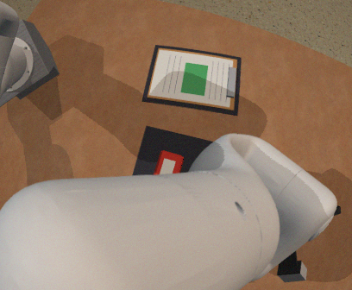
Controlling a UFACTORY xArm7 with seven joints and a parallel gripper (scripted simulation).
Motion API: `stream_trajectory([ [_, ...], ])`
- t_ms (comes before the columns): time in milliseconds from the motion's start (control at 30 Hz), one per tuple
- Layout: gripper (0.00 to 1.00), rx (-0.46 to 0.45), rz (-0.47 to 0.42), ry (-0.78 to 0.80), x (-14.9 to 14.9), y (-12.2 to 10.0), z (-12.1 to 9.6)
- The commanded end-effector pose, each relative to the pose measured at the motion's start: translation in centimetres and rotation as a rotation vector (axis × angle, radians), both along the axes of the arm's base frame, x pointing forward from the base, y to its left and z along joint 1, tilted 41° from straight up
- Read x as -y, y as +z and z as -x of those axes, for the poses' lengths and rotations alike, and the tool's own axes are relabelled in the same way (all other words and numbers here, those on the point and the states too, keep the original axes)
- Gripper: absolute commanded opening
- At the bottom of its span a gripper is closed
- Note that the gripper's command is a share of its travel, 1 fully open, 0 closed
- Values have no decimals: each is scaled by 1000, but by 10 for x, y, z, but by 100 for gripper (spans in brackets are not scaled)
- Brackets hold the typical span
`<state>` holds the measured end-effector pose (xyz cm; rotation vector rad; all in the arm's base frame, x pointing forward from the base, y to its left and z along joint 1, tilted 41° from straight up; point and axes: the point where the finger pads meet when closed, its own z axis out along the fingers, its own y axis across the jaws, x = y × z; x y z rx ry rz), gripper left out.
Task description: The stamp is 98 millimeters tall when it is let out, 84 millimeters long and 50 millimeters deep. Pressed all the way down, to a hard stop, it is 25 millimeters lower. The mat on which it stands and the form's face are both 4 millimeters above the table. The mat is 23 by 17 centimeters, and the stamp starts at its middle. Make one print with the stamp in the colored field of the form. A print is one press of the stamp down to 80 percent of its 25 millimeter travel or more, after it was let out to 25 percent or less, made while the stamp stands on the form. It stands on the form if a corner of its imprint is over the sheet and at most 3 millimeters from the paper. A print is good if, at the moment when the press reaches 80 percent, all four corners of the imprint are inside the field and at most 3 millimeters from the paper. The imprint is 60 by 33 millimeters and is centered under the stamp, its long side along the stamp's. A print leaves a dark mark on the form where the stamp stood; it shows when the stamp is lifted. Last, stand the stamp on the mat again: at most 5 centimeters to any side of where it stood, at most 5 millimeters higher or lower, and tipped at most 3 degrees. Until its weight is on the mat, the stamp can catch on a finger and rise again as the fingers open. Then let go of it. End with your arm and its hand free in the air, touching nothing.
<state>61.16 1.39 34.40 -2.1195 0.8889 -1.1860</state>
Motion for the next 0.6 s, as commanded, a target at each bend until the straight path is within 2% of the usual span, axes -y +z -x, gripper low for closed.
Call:
stream_trajectory([
  [0, 100, -15, -1, -73, 3, -8, 23],
  [167, 100, -15, -1, -73, 3, -8, 23],
  [200, 100, -36, -2, -108, 5, -15, 35],
  [367, 100, -36, -2, -108, 5, -15, 35],
  [400, 100, -60, -4, -138, 7, -23, 46],
  [567, 100, -60, -4, -138, 7, -23, 46],
])
